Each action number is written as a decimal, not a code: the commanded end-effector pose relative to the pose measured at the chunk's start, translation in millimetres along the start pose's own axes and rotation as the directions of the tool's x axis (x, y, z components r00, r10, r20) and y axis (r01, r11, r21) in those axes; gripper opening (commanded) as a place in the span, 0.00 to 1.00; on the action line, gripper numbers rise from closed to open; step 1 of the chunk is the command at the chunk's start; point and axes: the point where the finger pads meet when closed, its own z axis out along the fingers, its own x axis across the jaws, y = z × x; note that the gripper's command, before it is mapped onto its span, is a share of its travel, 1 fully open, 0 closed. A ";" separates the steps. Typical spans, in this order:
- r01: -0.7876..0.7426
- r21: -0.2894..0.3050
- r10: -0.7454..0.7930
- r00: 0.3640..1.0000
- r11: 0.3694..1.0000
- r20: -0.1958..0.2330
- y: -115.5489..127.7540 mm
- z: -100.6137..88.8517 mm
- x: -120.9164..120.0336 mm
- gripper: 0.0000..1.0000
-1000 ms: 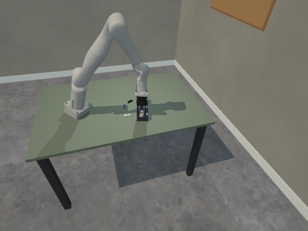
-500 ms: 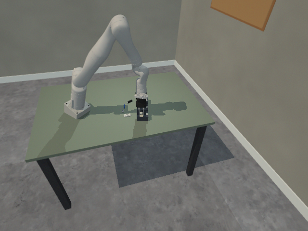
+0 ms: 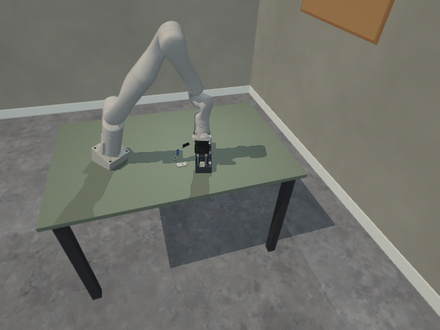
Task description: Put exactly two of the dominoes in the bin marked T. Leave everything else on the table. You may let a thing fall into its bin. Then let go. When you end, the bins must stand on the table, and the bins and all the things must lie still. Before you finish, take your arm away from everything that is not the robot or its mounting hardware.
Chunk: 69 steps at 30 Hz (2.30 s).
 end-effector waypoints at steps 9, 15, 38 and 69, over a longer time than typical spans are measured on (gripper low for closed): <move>0.000 0.000 0.000 1.000 1.000 0.002 0.1 -1.8 -0.5 0.65; 0.000 0.000 0.000 1.000 1.000 0.002 0.1 -7.2 -0.5 0.65; 0.000 0.000 0.000 1.000 1.000 0.002 0.1 -44.9 -0.5 0.65; 0.000 0.000 0.000 1.000 1.000 0.002 -0.2 -116.9 -0.9 1.00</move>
